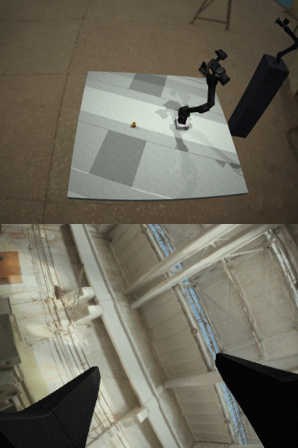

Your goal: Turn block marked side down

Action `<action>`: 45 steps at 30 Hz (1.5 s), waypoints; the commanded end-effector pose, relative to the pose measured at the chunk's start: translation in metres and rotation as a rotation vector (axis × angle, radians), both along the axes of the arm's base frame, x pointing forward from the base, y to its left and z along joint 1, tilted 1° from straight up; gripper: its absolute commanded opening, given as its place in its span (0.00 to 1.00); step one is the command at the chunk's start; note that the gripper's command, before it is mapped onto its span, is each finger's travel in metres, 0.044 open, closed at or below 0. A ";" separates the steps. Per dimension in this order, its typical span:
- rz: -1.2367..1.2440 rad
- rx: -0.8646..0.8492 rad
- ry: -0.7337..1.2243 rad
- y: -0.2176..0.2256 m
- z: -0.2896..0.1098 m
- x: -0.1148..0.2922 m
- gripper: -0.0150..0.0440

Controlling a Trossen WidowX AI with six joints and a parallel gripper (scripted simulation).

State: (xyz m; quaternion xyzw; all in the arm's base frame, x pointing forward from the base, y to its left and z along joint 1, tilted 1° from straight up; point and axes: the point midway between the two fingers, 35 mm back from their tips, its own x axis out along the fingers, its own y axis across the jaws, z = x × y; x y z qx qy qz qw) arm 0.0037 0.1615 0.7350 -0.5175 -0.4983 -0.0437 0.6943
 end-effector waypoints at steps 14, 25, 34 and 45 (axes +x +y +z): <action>0.235 0.672 0.475 -0.190 -0.030 0.180 1.00; 0.244 0.977 0.845 -0.229 -0.121 0.317 1.00; 0.247 1.085 1.060 -0.214 -0.181 0.372 1.00; 0.154 1.273 1.467 -0.166 -0.308 0.436 1.00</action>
